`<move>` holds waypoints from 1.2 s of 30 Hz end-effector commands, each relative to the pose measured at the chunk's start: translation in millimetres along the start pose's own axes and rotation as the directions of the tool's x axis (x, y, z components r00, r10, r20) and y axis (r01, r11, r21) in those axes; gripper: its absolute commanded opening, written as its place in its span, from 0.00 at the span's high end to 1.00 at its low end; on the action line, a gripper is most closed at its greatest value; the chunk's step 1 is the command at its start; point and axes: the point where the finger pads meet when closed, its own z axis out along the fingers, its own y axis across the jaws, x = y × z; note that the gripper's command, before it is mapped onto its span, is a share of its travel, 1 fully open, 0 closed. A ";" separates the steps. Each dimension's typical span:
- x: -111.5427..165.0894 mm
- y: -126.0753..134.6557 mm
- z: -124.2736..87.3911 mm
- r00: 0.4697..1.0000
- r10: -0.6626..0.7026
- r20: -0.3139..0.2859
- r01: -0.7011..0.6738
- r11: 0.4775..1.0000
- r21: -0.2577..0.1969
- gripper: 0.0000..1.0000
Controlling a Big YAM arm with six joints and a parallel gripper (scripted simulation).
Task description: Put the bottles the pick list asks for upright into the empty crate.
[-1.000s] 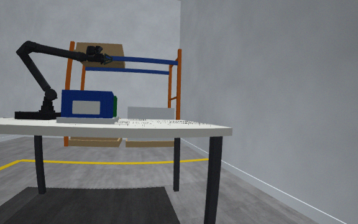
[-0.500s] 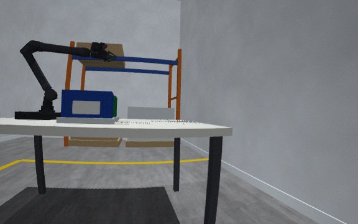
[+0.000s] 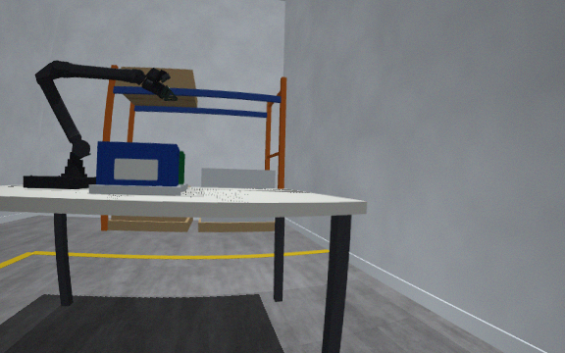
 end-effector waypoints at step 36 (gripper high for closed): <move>123.8 103.9 -53.4 0.453 0.585 -0.673 -0.215 0.804 0.554 0.39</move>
